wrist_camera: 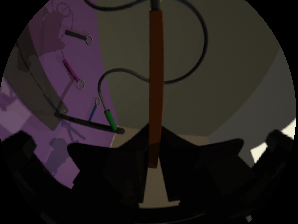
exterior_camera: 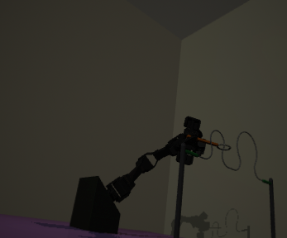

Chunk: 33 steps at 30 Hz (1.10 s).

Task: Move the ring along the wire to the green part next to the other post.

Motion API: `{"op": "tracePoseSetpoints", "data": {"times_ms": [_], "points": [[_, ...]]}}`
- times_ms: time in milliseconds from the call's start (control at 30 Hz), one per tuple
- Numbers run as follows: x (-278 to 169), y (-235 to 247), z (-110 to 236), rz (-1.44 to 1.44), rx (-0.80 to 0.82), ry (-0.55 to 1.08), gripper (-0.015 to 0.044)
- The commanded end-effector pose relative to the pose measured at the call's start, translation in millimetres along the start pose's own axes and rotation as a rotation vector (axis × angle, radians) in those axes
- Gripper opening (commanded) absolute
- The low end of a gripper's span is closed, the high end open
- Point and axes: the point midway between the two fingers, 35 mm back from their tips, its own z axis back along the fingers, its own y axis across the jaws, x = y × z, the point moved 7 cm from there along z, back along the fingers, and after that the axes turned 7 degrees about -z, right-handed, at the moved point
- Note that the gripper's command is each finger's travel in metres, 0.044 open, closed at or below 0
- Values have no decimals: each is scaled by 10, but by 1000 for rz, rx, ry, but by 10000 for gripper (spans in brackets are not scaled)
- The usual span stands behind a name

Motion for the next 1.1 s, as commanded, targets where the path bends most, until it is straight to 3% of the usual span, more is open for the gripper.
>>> {"op": "tracePoseSetpoints", "data": {"times_ms": [0, 1067], "points": [[8, -11, -5, -67, 32, -8, -150], [7, 218, -21, -706, 394, -43, -150]]}}
